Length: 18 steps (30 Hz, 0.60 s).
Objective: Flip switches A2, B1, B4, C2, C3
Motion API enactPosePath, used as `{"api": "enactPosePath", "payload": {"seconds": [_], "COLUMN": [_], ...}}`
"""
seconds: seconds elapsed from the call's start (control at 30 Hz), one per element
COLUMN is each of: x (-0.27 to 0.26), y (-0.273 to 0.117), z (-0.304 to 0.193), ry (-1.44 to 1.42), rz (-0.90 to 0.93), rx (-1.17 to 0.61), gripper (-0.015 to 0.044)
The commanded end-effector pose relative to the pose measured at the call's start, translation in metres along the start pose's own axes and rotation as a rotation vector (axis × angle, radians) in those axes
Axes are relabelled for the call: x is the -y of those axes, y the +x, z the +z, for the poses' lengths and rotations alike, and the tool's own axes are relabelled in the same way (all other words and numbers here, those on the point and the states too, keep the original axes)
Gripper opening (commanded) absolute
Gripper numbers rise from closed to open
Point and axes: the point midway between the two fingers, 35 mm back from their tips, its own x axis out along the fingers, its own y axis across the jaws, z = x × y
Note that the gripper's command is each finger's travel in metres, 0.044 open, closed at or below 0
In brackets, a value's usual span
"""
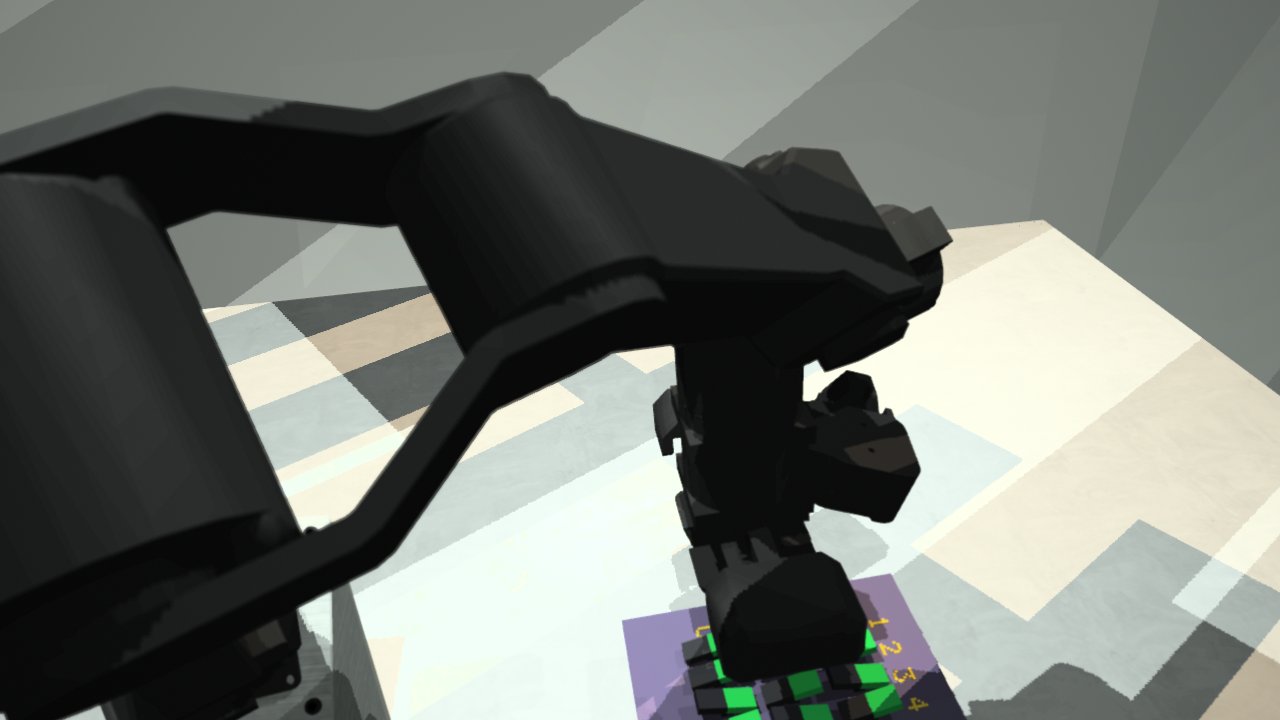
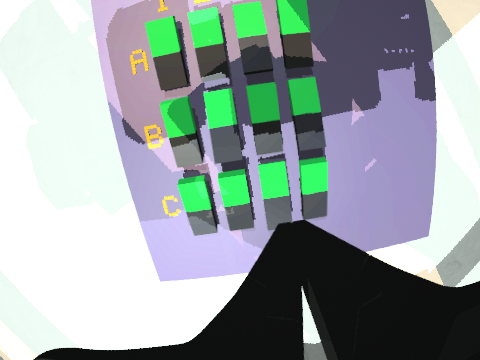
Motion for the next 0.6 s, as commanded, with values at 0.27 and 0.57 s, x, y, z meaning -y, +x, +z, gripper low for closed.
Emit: {"api": "enactPosePath", "payload": {"seconds": [0.27, 0.57], "x": [-0.0094, -0.0094], "y": [-0.0094, -0.0094], "z": [0.0254, 0.0254], "ry": [0.008, 0.008], "rz": [0.008, 0.008], "rx": [0.008, 0.008], "gripper": [0.0, 0.0]}}
